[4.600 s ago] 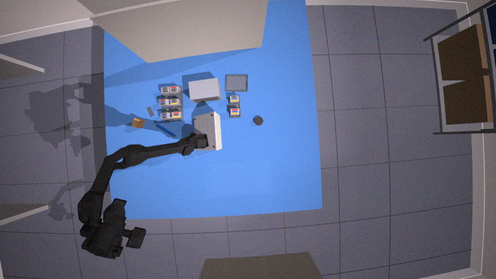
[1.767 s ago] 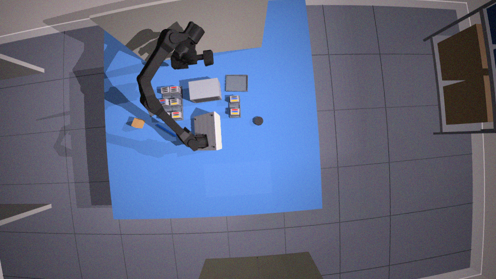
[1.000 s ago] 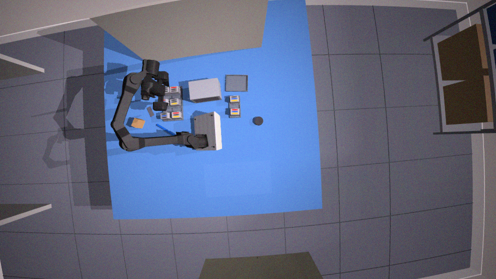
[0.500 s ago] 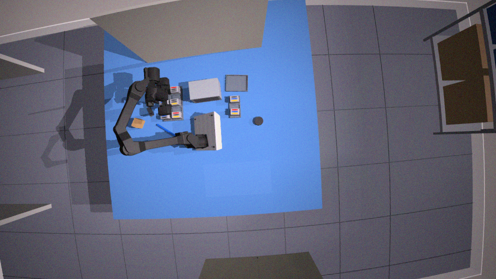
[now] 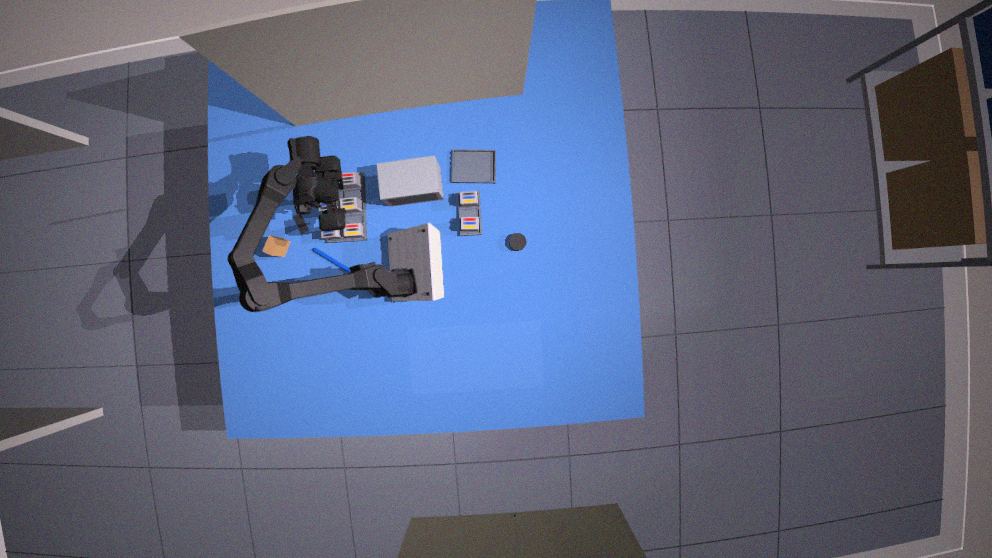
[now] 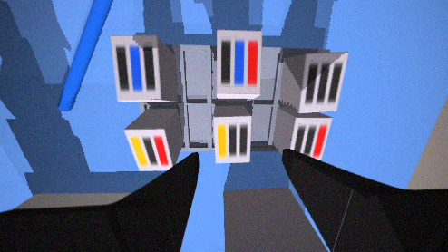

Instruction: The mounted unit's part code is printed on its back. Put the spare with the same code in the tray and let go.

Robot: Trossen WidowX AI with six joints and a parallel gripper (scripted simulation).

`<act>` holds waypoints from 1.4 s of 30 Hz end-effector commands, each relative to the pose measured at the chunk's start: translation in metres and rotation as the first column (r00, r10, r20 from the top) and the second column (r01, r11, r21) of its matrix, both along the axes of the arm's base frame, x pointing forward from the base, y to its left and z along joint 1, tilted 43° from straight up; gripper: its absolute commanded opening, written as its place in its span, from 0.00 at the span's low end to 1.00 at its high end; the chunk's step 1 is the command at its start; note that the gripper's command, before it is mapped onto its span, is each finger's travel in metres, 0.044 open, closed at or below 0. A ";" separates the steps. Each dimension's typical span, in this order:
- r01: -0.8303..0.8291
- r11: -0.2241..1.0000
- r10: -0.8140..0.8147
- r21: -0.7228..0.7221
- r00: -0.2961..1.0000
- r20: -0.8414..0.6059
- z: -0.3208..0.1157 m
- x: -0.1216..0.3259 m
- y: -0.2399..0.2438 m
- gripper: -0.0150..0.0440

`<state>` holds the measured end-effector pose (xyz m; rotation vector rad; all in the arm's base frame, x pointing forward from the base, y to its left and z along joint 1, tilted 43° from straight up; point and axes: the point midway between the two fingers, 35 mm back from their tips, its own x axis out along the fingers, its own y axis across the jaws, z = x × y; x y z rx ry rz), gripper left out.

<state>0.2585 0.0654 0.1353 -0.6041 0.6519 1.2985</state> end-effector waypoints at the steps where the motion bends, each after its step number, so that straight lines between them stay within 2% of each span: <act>1: 0.004 1.000 -0.004 0.000 1.000 -0.005 -0.005 0.001 0.003 0.76; 42: 0.005 1.000 -0.005 0.006 1.000 -0.003 -0.050 0.007 0.044 0.76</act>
